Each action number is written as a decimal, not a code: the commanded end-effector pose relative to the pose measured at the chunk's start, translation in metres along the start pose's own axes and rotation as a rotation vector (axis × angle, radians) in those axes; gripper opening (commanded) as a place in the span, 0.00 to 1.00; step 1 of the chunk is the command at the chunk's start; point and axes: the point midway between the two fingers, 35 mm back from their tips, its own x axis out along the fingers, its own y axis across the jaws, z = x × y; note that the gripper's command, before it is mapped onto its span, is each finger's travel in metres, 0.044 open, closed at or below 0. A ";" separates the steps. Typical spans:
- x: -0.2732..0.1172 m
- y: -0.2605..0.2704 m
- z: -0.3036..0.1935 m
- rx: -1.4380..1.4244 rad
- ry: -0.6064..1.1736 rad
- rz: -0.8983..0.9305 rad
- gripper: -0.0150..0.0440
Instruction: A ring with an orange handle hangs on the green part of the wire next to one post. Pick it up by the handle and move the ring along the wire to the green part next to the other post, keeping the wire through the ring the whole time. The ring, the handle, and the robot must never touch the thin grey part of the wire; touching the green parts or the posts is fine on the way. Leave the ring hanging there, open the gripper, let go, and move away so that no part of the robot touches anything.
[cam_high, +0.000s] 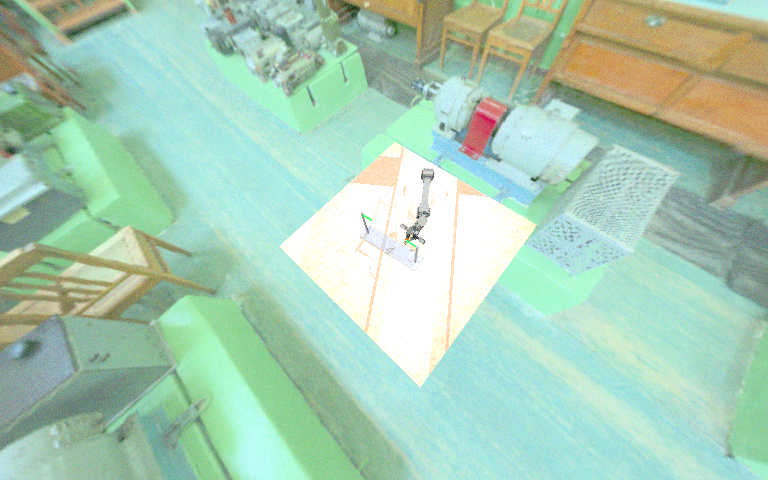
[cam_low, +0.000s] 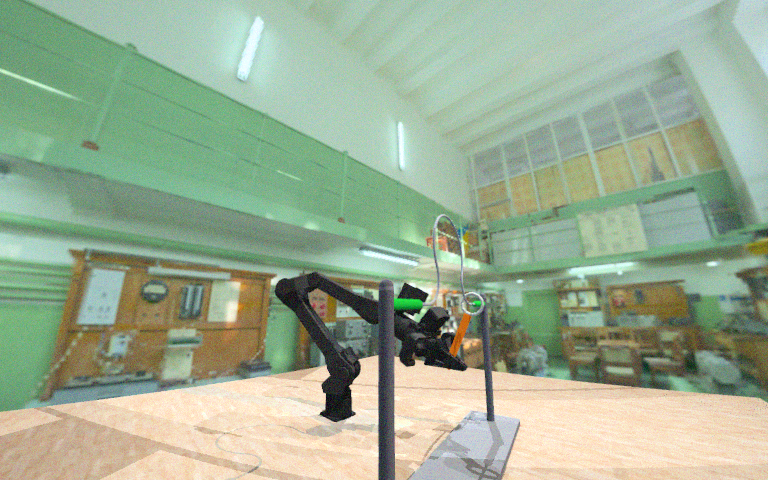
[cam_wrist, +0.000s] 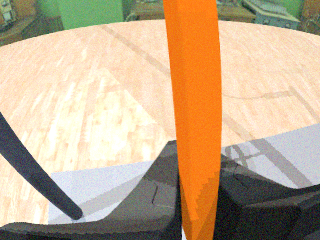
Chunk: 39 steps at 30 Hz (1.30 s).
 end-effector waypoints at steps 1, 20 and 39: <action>0.000 0.004 0.000 0.010 0.002 0.000 0.00; -0.003 0.025 0.000 0.018 0.002 0.003 0.00; -0.004 0.040 -0.001 0.019 0.001 0.004 0.00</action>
